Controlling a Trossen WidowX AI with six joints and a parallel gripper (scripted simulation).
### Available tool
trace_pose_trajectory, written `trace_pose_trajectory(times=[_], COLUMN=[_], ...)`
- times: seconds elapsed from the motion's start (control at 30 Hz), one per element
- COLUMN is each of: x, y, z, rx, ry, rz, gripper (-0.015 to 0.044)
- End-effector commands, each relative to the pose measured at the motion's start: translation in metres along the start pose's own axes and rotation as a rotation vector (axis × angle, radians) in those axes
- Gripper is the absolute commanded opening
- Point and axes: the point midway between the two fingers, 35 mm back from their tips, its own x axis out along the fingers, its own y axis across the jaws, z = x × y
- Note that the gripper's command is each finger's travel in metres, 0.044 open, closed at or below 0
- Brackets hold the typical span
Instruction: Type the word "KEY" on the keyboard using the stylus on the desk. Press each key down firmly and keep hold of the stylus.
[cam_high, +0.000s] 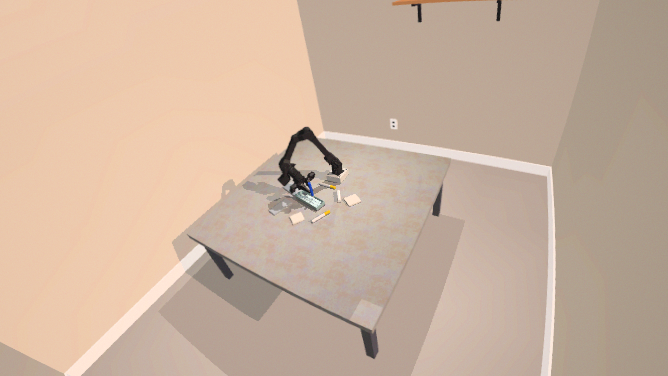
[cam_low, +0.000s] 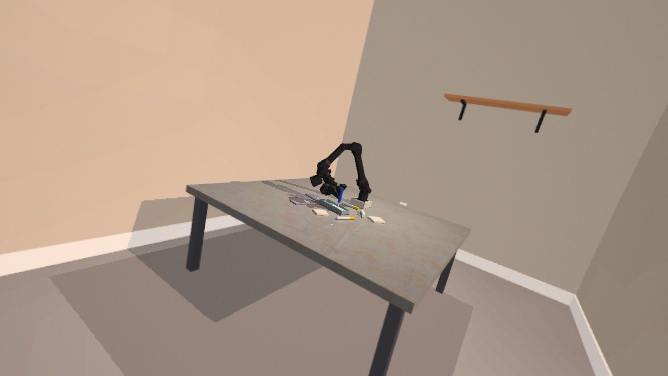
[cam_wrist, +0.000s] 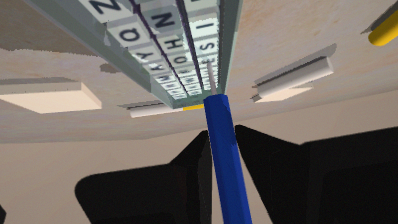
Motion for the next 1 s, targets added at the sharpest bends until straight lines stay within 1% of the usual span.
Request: trace_pose_trajectory(times=[0.0,0.63,0.9,0.97], x=[0.001,0.002,-0.016,-0.016], y=[-0.001,-0.001,-0.001,-0.001], z=[0.003,0.003,-0.027,-0.028], rx=[-0.004,-0.004,-0.005,-0.005], ry=[-0.003,-0.003,-0.003,-0.003], rz=[-0.004,-0.004,-0.003,-0.003], gripper=[0.0081,0.0081,0.0081,0.0081])
